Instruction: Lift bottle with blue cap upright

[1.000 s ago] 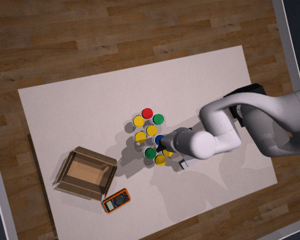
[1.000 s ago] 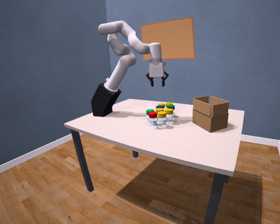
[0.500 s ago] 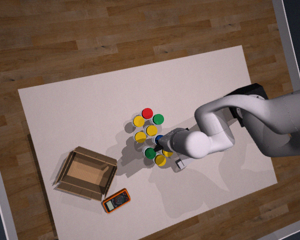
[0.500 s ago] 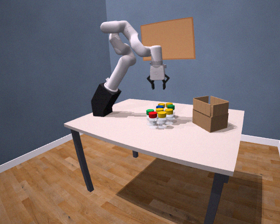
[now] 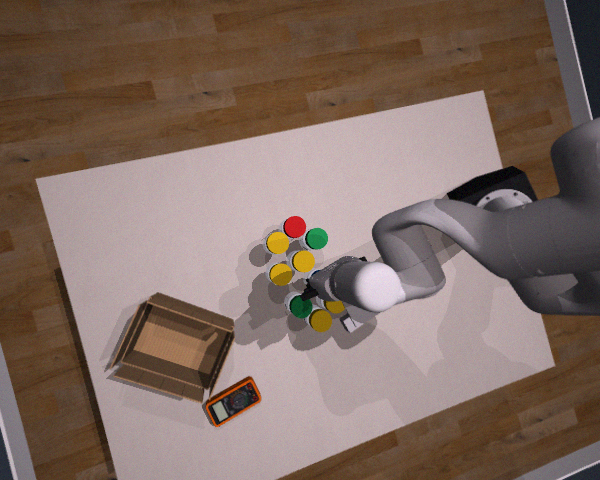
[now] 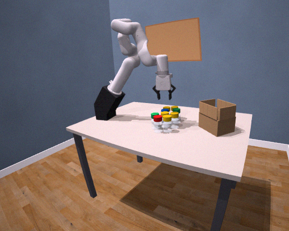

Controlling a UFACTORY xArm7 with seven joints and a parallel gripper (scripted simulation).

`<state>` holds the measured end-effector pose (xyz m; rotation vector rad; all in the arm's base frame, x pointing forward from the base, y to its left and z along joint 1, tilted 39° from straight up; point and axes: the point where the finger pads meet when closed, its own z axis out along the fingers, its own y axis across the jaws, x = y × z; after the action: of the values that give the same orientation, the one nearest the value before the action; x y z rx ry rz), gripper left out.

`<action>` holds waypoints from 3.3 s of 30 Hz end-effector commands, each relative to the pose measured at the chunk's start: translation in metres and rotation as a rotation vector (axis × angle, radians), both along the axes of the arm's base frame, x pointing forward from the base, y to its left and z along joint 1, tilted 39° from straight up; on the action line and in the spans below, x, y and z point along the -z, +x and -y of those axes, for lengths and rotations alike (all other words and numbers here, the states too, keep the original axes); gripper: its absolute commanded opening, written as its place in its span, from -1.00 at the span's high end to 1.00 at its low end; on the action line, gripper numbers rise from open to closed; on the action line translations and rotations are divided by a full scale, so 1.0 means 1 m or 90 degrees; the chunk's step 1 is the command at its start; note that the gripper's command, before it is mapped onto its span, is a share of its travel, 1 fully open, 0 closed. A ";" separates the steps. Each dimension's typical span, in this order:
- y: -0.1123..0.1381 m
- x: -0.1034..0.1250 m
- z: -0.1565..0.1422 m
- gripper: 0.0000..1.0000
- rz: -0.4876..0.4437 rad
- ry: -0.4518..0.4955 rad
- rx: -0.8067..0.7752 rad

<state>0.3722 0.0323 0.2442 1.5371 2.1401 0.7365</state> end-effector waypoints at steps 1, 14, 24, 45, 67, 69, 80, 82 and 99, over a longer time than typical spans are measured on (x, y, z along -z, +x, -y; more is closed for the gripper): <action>0.009 0.009 -0.002 -0.58 0.002 0.000 0.001; 0.023 0.038 -0.007 -0.58 0.003 -0.002 0.001; 0.024 0.041 -0.007 -0.58 0.003 -0.002 0.001; 0.050 0.075 -0.015 -0.58 0.003 -0.002 0.001; 0.077 0.111 -0.023 -0.58 0.002 -0.002 0.001; 0.078 0.111 -0.023 -0.58 0.002 -0.002 0.001; 0.076 0.111 -0.025 -0.58 0.003 -0.012 0.008; 0.076 0.111 -0.025 -0.58 0.003 -0.012 0.008; 0.073 0.112 -0.036 -0.58 0.003 -0.007 0.004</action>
<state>0.4454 0.0672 0.1322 1.5360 2.1321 0.7224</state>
